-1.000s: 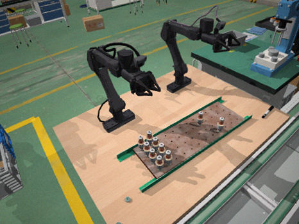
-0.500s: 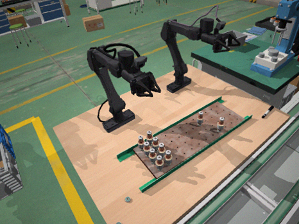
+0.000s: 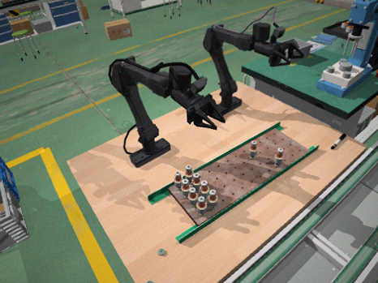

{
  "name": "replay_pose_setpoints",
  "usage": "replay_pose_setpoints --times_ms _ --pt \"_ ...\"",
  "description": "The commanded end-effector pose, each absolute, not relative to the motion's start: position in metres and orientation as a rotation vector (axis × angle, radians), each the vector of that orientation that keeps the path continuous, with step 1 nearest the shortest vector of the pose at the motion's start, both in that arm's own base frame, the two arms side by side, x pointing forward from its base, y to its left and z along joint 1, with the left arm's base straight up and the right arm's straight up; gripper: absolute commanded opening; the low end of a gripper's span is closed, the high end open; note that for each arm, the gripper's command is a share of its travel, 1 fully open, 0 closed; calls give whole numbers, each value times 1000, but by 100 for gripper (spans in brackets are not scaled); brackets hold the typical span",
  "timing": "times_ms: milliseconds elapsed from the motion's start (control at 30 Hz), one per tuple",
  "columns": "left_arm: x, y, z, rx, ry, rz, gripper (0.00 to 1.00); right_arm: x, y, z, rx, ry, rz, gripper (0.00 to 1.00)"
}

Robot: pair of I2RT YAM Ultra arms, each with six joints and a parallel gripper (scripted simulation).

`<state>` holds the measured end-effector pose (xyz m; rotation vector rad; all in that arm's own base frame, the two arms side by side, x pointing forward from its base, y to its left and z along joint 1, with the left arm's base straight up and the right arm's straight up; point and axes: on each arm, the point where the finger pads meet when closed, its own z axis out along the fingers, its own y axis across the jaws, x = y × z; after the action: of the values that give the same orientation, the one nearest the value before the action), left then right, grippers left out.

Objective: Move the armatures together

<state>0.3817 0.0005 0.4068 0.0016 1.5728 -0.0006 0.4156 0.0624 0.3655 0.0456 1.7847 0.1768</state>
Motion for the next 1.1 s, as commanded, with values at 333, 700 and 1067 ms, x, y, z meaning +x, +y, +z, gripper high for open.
replay_pose_setpoints --times_ms 333,700,1067 --pt "379 7 411 -14 1568 21 100 428 126 308 118 2068 268 38" --pt "379 7 411 -14 1568 21 100 423 177 267 131 2240 274 38" --pt "379 7 411 -14 1568 21 100 402 237 218 121 2424 220 38"
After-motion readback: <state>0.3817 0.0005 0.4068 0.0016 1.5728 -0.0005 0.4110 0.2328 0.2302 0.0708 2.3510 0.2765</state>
